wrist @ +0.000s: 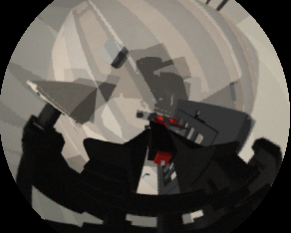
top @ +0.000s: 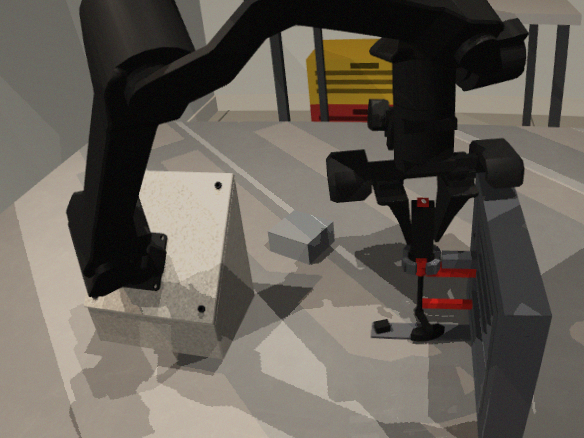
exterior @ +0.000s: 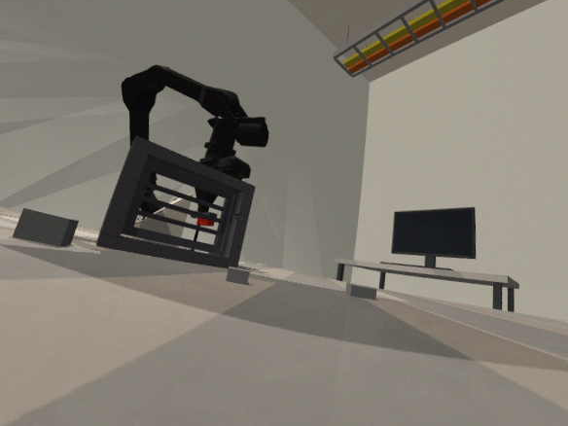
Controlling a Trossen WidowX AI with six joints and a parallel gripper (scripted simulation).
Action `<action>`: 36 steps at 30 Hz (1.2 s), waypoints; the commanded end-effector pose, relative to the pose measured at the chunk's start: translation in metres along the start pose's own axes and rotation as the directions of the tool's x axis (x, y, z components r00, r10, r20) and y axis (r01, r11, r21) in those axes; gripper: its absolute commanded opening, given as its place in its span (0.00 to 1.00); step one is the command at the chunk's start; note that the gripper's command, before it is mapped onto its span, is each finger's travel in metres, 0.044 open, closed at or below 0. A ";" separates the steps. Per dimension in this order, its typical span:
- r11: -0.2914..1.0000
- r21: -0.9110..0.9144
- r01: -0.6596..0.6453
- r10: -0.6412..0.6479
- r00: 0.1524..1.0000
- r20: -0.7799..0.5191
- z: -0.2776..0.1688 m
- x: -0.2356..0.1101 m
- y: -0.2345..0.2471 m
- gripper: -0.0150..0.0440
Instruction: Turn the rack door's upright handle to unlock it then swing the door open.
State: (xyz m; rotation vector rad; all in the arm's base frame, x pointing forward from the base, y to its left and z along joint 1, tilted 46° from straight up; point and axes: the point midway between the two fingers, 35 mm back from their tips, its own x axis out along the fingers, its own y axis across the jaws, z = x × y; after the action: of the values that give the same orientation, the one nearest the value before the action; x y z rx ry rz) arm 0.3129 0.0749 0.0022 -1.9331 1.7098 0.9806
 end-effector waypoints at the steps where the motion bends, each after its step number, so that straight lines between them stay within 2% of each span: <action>1: 0.989 -0.151 0.000 0.000 1.000 -0.002 0.000 0.000 0.000 0.28; 10: 0.989 -0.151 0.000 0.000 1.000 -0.002 0.000 0.000 0.000 0.28; 20: 0.989 -0.151 0.000 0.000 1.000 -0.002 0.000 0.000 0.000 0.73; 22: 0.990 -0.142 0.000 0.000 1.000 -0.002 0.000 0.000 0.000 0.74; 29: 0.986 0.170 0.001 -0.001 1.000 -0.002 0.000 0.000 0.000 0.74; 36: 0.869 0.494 0.001 -0.001 1.000 -0.002 0.000 0.000 0.000 0.74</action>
State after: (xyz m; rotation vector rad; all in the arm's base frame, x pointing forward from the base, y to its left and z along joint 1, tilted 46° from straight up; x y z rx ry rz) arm 0.3130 0.0748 0.0022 -1.6956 1.7456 0.6154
